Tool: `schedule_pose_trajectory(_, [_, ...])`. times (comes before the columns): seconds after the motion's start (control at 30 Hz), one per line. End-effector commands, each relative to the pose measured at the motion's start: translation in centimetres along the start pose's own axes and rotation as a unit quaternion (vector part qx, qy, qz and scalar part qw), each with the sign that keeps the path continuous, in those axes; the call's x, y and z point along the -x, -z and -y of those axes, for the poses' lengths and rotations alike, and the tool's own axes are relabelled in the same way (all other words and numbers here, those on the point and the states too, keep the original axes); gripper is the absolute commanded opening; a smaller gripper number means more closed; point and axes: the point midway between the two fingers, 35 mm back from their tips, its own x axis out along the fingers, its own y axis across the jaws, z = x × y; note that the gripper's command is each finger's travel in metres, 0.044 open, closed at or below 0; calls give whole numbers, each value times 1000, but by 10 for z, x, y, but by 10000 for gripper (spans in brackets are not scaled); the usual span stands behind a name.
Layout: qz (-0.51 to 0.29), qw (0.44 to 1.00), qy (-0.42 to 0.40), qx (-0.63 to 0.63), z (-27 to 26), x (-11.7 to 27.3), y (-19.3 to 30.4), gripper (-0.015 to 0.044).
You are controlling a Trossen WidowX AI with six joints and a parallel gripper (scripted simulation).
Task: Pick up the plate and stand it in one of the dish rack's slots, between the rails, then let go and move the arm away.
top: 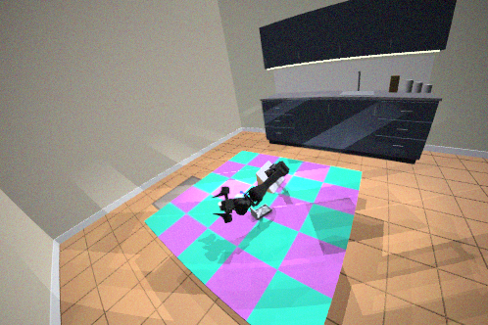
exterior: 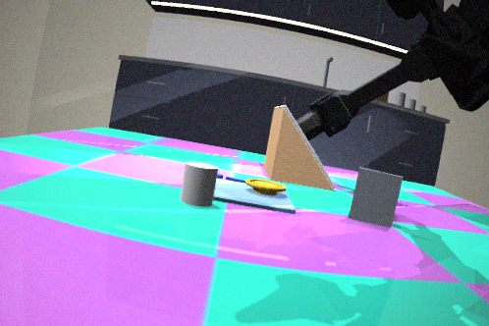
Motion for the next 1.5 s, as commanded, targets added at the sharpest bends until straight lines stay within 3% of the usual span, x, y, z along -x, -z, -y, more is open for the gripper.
schedule_pose_trajectory(0.0, [-2,1000,-1,2,0,-1,1,400])
schedule_pose_trajectory(0.73, [-255,935,-175,172,39,-47,160,400])
schedule_pose_trajectory(1.13, [-359,855,-325,188,58,-28,245,400])
schedule_pose_trajectory(1.47, [-400,780,-459,147,69,7,298,400])
